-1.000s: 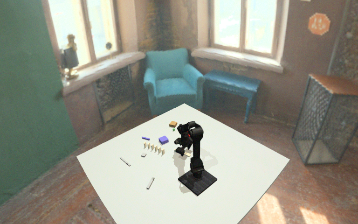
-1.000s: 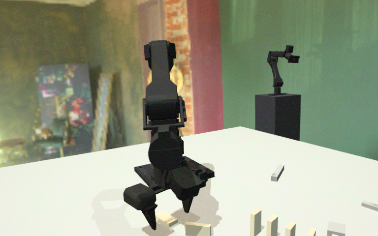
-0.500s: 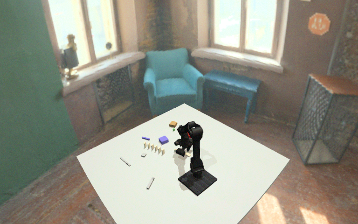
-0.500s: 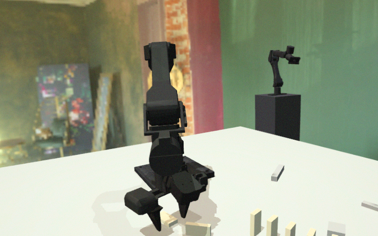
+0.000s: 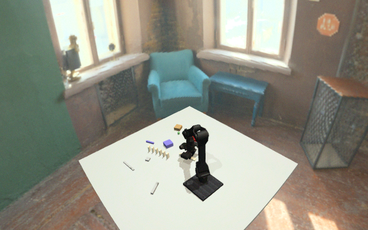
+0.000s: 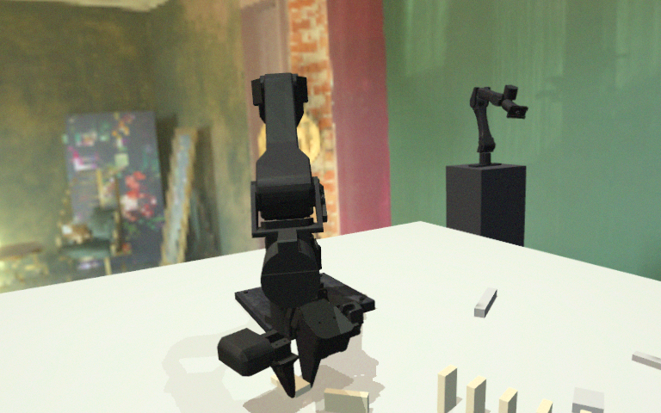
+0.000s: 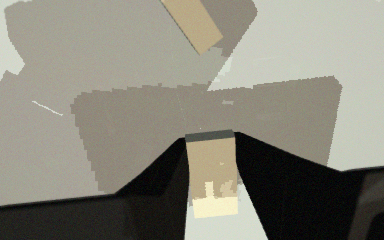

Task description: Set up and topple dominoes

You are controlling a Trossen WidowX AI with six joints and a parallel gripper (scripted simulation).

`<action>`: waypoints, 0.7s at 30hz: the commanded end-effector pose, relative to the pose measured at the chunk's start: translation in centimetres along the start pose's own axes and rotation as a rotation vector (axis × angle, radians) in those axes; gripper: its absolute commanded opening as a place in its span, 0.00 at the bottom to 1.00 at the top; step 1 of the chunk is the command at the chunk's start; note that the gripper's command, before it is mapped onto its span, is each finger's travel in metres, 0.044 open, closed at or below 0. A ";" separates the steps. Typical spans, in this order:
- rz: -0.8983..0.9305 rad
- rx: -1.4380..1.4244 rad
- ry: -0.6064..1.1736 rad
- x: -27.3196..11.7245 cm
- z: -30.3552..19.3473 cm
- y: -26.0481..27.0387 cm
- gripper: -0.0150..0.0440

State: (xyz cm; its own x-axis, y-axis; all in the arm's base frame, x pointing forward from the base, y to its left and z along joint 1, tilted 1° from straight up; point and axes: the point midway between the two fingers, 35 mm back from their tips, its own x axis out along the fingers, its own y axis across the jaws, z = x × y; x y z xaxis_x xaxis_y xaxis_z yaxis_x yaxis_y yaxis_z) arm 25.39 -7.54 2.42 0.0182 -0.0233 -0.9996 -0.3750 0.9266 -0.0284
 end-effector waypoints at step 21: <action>0.002 -0.002 -0.002 -16.0 -0.5 1.0 0.44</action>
State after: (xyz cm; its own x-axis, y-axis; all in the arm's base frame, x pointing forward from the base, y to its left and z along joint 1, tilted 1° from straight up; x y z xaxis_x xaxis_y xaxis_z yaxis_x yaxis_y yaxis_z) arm 24.37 -6.72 17.96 0.0284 -0.0253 -0.9993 -0.3753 0.9263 -0.0342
